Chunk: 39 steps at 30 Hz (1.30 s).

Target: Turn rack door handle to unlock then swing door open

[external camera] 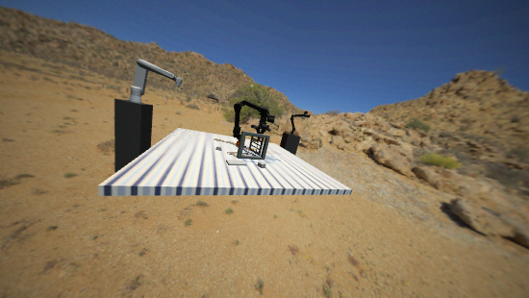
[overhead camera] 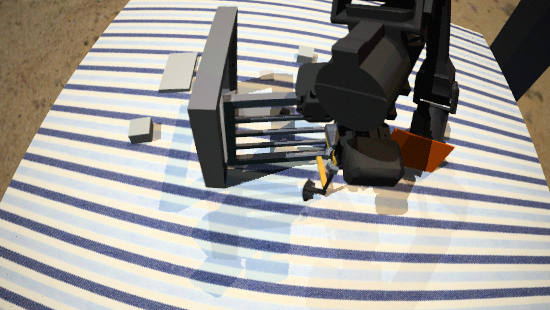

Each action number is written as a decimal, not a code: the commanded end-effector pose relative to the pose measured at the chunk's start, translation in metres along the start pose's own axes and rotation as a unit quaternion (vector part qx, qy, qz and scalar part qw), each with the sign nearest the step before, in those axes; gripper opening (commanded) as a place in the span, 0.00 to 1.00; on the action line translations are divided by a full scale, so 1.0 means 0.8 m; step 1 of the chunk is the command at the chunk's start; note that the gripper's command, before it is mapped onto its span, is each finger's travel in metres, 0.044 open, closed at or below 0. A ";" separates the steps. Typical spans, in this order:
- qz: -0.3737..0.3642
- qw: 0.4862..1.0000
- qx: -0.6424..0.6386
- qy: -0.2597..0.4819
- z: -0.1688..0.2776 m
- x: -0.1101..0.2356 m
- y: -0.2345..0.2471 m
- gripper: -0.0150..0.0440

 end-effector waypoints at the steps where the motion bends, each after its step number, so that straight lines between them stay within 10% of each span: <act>1: -0.003 0.999 -0.041 0.001 -0.002 0.001 0.014 0.27; 21: -0.003 0.997 -0.077 0.001 -0.004 0.001 0.029 0.27; 31: -0.003 0.997 -0.077 0.001 -0.004 0.001 0.029 0.71; 39: -0.008 0.997 -0.073 -0.002 -0.005 0.012 0.030 0.73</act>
Point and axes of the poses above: the point midway between the two fingers, 35 mm back from their tips, its own x axis back along the fingers, its own y axis across the jaws, z = x × y, the point moved 1 cm from there along x, back along the fingers, and after that the axes turned 6 degrees about -x, right-handed, at the moved point
